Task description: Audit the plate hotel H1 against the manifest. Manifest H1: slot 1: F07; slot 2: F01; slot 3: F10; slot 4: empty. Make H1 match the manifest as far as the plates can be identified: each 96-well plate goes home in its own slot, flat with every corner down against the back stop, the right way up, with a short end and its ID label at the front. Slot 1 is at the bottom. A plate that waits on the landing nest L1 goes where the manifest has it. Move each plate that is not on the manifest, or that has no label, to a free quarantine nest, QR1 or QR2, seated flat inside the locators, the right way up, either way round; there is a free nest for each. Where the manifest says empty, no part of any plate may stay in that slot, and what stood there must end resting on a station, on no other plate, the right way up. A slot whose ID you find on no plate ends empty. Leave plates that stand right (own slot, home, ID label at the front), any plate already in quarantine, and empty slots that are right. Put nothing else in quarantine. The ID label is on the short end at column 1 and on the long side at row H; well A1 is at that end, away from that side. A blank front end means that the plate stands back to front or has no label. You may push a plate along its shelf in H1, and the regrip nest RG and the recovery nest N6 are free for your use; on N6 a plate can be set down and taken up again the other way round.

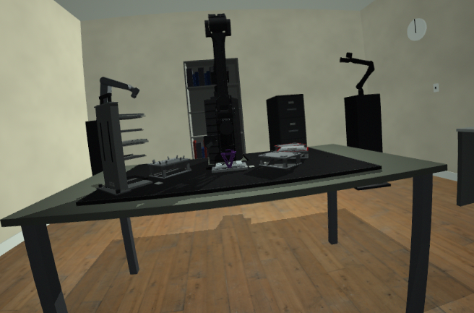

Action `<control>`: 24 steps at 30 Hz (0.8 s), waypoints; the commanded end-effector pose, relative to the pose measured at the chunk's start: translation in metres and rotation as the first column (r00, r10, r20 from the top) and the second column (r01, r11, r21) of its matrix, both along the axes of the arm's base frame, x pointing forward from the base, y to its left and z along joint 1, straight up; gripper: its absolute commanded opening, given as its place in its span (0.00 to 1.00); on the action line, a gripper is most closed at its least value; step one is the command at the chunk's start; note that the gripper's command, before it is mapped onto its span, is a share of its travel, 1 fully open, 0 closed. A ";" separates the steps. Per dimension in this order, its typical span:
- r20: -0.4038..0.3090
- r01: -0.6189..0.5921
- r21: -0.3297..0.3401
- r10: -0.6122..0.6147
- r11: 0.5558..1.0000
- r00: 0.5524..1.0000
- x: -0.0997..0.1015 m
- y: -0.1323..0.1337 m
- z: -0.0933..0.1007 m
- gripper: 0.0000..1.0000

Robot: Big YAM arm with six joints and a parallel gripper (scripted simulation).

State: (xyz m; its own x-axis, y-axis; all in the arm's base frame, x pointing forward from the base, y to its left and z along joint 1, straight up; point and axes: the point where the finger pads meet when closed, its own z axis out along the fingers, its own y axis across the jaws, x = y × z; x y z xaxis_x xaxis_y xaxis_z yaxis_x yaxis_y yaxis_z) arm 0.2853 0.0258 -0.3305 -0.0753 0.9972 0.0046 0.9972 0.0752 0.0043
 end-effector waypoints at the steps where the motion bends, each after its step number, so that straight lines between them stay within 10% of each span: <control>1: 0.000 0.003 -0.002 -0.003 1.000 1.000 -0.002 0.000 0.002 1.00; 4: 0.000 0.003 -0.002 -0.003 1.000 1.000 -0.002 0.000 0.002 0.86; 24: 0.000 0.003 -0.002 -0.003 1.000 1.000 -0.002 0.000 0.002 0.86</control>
